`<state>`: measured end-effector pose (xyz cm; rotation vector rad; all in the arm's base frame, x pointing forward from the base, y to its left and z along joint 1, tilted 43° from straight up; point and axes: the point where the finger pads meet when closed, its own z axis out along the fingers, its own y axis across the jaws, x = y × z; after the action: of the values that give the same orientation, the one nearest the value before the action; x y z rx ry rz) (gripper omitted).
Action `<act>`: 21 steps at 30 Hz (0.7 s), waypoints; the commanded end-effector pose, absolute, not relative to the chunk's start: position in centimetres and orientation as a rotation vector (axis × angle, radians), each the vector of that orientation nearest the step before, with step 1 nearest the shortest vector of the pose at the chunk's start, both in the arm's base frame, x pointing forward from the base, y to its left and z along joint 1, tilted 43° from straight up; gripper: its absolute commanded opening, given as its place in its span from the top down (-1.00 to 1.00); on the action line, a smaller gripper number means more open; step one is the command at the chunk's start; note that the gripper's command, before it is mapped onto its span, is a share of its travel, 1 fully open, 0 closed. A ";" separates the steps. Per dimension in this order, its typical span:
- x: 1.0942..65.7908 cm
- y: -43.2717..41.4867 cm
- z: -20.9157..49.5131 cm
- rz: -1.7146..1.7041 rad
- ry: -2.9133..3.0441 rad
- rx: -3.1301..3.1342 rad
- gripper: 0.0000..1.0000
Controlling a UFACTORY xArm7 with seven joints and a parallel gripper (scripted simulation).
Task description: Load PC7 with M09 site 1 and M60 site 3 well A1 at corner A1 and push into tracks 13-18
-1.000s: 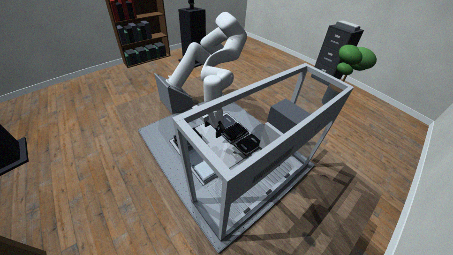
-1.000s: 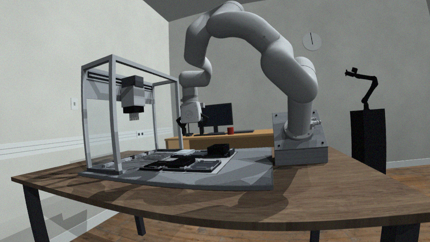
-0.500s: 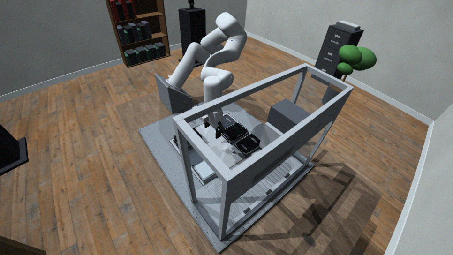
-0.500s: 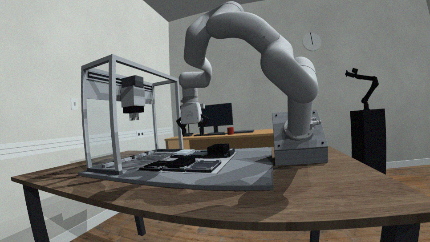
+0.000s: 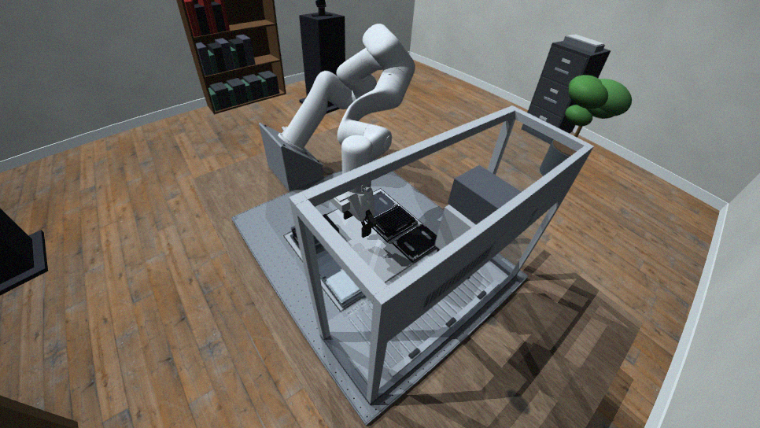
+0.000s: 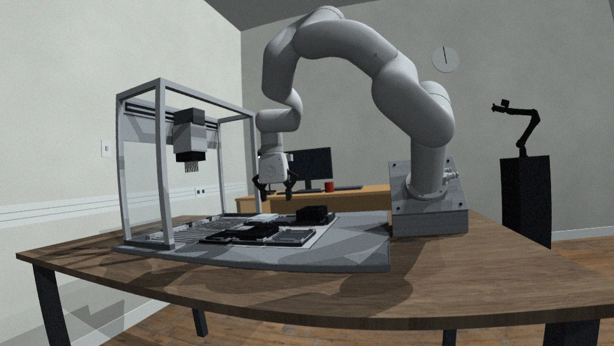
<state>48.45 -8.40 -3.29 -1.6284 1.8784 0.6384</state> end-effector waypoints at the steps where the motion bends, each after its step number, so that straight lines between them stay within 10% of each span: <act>1: 48.6 -8.3 -3.6 0.632 1.881 -1.627 -1.00; 21: 48.9 -6.2 -5.8 0.632 1.881 -1.627 -1.00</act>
<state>48.79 -6.24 -5.58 -1.6284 1.8784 0.6384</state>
